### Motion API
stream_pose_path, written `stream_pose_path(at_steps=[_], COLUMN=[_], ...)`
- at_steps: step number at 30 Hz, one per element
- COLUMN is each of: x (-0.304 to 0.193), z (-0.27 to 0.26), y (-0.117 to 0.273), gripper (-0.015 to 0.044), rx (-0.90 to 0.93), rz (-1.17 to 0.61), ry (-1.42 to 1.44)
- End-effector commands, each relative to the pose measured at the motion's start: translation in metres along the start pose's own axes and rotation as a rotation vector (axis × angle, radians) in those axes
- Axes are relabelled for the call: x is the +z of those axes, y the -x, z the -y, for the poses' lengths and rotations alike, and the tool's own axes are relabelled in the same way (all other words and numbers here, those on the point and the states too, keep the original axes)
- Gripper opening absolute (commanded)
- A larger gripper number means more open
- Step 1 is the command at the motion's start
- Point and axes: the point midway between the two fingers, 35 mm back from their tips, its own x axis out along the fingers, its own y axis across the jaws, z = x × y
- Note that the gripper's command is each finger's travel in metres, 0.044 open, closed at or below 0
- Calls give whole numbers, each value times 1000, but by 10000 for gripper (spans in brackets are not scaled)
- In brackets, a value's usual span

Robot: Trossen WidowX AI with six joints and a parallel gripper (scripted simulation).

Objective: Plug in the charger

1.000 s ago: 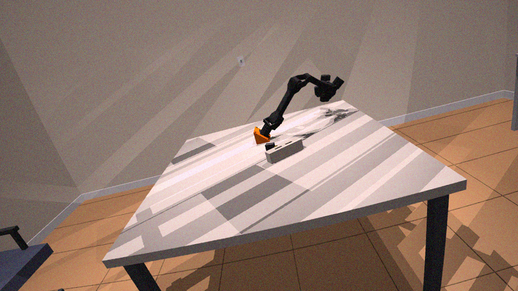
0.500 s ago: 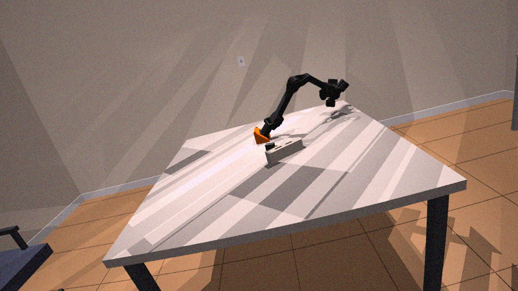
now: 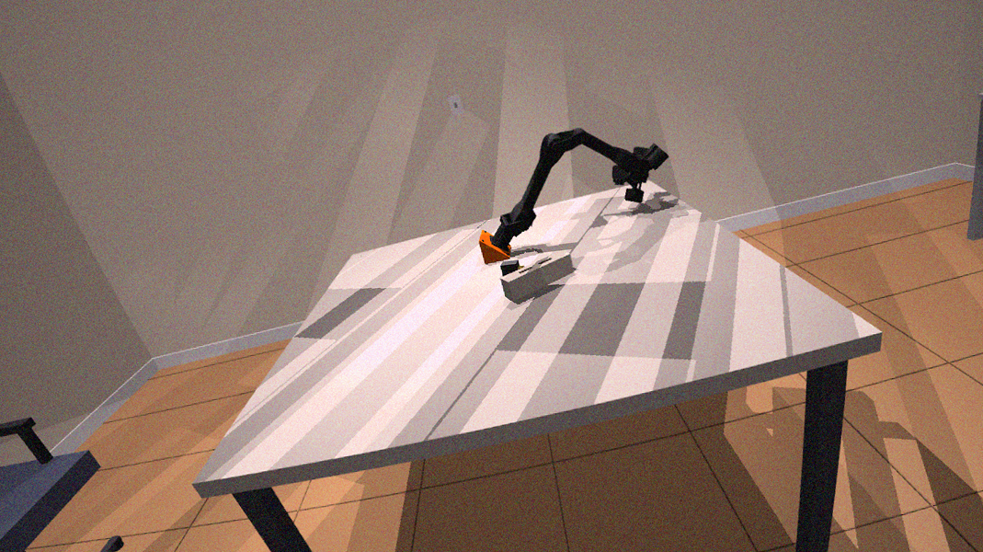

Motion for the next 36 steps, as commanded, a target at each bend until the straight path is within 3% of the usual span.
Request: stream_pose_path(at_steps=[1,36], x=[-11,-73], z=[-6,-65], y=[15,159], gripper=[440,440], rx=[32,283], rz=[-59,-558], ry=[-24,-243])
